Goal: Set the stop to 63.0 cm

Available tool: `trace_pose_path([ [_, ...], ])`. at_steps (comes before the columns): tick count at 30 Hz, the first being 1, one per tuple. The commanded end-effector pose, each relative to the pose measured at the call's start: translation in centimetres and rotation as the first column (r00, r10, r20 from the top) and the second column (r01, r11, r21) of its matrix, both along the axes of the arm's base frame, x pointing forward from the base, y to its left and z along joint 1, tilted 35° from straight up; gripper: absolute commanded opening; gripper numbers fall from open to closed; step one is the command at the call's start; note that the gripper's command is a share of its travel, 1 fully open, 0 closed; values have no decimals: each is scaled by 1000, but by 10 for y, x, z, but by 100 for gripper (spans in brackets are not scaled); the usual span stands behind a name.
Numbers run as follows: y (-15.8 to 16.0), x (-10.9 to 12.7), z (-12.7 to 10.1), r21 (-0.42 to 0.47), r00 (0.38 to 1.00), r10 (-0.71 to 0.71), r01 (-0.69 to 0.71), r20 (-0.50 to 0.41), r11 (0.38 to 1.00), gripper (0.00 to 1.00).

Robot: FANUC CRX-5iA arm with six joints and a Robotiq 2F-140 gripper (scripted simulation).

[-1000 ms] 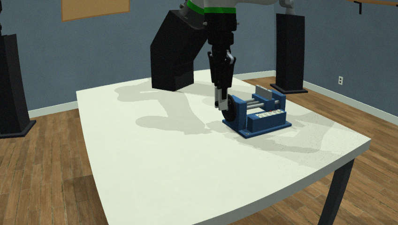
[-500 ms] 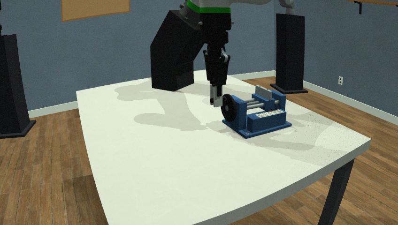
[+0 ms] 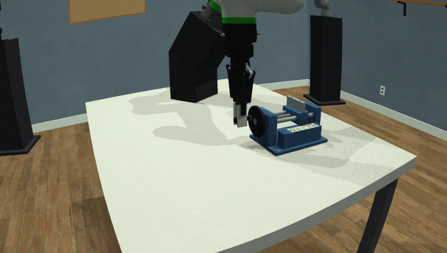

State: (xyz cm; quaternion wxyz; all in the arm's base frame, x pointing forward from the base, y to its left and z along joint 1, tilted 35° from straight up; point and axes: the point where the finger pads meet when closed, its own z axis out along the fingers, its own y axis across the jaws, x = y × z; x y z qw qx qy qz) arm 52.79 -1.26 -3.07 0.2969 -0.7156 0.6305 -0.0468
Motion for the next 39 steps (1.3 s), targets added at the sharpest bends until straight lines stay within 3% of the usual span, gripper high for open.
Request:
trace_pose_path([
  [1,3,4,-6,0,1000,0,0,1,1000,4],
  [20,12,34,-14,0,1000,0,0,1,1000,4],
  [39,7,58,15,0,1000,0,0,1,1000,4],
])
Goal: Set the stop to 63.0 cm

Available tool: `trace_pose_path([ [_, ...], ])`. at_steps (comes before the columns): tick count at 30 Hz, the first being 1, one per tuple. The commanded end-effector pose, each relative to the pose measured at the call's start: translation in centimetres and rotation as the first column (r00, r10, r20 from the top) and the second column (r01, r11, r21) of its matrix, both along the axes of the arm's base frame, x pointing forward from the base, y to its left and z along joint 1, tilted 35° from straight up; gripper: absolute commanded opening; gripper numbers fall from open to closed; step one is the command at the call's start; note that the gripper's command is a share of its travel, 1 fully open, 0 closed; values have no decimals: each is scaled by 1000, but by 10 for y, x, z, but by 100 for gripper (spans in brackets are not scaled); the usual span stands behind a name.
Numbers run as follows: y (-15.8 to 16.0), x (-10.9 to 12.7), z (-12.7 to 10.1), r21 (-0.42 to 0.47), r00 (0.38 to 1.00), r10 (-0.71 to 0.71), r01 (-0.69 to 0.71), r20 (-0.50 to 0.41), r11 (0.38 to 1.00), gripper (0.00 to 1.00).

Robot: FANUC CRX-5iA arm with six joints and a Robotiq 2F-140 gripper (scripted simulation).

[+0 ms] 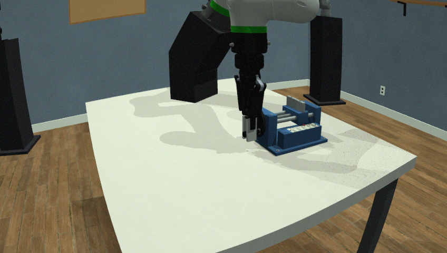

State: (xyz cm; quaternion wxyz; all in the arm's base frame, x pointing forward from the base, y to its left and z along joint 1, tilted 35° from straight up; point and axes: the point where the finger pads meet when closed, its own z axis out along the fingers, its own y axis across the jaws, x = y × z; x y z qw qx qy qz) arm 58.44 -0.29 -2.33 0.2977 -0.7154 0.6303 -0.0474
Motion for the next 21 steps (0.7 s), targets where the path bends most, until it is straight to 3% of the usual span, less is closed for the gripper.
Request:
trace_pose_path([
  [1,-3,1,10,0,1000,0,0,-1,1000,4],
  [21,-13,-11,31,0,1000,0,0,-1,1000,4],
])
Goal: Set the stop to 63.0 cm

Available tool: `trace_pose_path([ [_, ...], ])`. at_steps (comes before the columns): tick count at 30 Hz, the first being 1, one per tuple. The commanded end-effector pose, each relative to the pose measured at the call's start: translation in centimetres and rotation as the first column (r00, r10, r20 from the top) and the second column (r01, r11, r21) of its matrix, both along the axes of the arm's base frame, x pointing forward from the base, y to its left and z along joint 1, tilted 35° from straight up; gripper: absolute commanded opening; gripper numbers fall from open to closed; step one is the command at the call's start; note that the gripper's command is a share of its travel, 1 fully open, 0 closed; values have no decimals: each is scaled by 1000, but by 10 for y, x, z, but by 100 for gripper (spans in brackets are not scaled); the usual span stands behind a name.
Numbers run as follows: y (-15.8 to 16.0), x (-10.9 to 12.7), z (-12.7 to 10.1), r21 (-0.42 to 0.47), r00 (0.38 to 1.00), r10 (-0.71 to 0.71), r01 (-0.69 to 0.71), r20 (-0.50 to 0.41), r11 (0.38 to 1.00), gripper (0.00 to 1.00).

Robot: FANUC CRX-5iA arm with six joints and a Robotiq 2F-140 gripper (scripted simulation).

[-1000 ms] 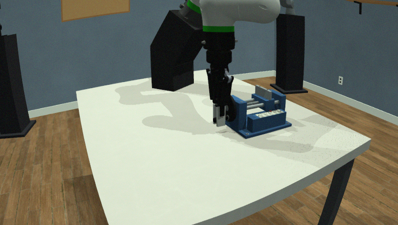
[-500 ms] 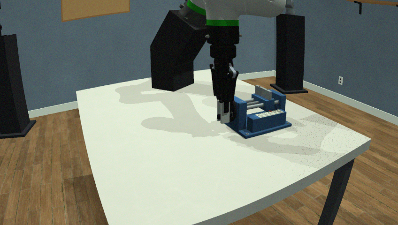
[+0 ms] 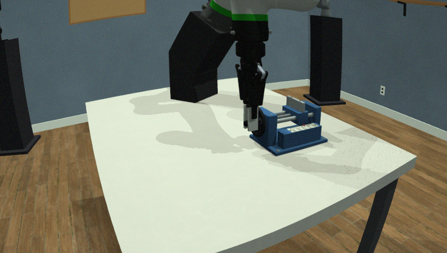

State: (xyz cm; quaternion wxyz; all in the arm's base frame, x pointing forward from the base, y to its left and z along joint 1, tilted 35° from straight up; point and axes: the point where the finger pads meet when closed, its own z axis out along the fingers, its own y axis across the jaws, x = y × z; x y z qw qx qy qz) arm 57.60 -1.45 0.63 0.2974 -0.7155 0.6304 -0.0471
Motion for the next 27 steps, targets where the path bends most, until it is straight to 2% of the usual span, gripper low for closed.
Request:
trace_pose_path([
  [1,-1,-2,2,0,1000,0,0,-1,1000,4],
  [27,-8,-31,4,0,1000,0,0,-1,1000,4],
])
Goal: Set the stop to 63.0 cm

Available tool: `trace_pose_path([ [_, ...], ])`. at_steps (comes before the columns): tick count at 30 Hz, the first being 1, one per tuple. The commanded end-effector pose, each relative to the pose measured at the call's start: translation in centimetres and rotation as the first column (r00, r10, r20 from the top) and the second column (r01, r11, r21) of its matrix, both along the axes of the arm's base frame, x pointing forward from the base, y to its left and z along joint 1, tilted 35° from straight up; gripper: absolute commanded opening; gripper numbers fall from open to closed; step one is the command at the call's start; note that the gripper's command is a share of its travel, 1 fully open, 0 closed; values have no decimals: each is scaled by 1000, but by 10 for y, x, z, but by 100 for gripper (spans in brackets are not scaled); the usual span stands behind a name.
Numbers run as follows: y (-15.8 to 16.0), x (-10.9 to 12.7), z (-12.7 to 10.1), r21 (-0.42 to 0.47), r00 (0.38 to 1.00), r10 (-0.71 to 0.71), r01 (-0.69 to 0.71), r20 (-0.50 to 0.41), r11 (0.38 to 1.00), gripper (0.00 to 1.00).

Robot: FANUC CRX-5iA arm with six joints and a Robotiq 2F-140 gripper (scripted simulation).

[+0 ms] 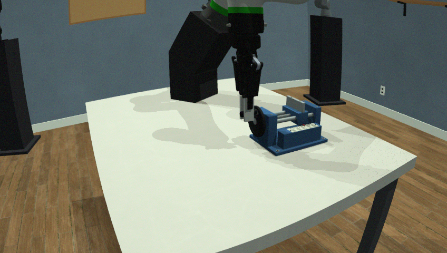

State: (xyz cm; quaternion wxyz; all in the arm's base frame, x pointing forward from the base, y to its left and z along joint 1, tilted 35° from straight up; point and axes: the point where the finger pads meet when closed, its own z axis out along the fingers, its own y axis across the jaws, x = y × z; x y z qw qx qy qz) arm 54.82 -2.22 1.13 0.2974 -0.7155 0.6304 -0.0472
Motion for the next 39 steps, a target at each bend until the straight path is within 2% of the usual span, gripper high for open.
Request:
trace_pose_path([
  [1,-1,-4,-2,0,1000,0,0,-1,1000,4],
  [39,2,-22,-22,0,1000,0,0,-1,1000,4],
])
